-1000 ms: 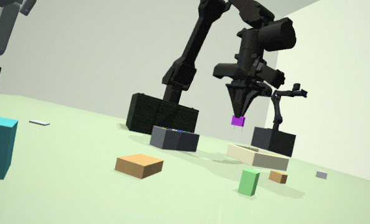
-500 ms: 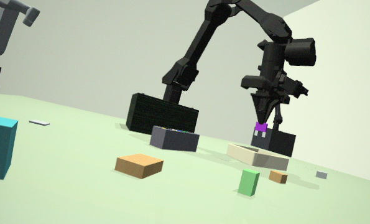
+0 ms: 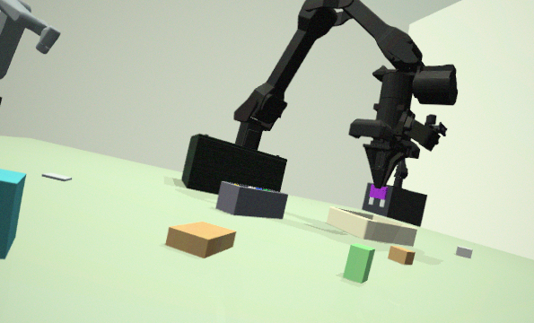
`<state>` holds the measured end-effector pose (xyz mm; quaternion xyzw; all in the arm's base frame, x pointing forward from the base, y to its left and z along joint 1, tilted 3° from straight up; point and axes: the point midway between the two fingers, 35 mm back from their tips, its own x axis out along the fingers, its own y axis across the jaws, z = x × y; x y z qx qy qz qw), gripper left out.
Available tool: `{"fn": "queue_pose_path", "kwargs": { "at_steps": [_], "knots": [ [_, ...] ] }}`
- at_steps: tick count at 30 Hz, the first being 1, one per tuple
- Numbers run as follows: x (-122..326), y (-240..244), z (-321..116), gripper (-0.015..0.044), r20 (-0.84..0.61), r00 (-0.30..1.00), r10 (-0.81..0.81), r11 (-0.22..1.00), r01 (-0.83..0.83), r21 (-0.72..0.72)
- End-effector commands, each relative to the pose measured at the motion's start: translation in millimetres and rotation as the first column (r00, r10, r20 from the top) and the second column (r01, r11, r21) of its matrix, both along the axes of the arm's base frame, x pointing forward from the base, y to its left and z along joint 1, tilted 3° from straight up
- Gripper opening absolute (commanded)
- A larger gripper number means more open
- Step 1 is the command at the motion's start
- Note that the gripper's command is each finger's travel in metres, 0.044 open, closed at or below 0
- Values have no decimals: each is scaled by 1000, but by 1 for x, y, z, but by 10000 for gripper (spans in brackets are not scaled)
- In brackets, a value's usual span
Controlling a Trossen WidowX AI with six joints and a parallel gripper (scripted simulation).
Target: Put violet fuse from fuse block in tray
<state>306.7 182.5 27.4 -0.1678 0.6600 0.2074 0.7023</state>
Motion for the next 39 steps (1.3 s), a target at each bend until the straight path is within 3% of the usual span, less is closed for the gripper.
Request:
{"fn": "queue_pose_path", "kwargs": {
  "at_steps": [1, 16, 29, 32, 39],
  "knots": [
    [-1, -1, -10, 0, -7, 1000, -4, 1000, 4, -8],
    [-1, 0, -27, 0, -7, 1000, -4, 1000, 4, -8],
    [0, 1, -20, 330, -4, 1000, 0, 1000, 0, -3],
    [-2, -2, 11, 330, -6, 1000, -3, 1000, 3, -8],
    [-2, -2, 14, 330, -7, 1000, -4, 1000, 4, -8]
  ]
}}
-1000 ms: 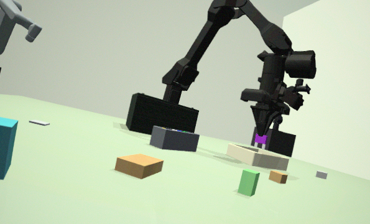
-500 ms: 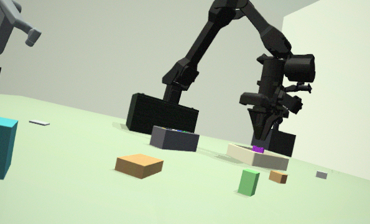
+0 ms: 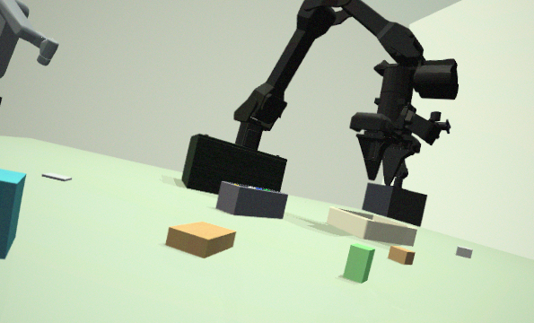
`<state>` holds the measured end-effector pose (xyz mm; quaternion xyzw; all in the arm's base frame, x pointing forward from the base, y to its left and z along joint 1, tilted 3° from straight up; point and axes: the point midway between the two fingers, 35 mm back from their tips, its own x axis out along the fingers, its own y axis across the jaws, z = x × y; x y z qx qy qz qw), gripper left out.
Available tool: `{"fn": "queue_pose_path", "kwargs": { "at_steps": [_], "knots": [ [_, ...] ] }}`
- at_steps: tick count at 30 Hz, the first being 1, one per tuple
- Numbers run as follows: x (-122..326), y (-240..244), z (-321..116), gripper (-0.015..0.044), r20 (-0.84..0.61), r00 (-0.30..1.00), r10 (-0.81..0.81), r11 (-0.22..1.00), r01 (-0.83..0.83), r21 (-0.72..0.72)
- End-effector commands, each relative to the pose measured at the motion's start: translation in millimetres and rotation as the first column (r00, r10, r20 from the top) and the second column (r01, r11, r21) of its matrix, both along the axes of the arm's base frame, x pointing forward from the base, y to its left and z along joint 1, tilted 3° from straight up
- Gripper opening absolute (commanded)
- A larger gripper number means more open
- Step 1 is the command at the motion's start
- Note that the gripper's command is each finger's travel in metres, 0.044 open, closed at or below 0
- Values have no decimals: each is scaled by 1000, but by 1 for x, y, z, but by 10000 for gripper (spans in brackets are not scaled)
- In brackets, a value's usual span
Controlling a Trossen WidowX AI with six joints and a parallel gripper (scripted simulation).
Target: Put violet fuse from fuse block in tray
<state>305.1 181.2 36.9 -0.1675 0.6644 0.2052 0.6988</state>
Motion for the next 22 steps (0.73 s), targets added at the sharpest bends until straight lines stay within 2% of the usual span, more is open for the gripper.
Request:
{"fn": "queue_pose_path", "kwargs": {
  "at_steps": [1, 22],
  "knots": [
    [0, -1, 4, 330, 3, 1000, 0, 1000, 0, -3],
    [-1, -1, 1, 330, -4, 1000, 0, 1000, 0, -3]
  ]
}}
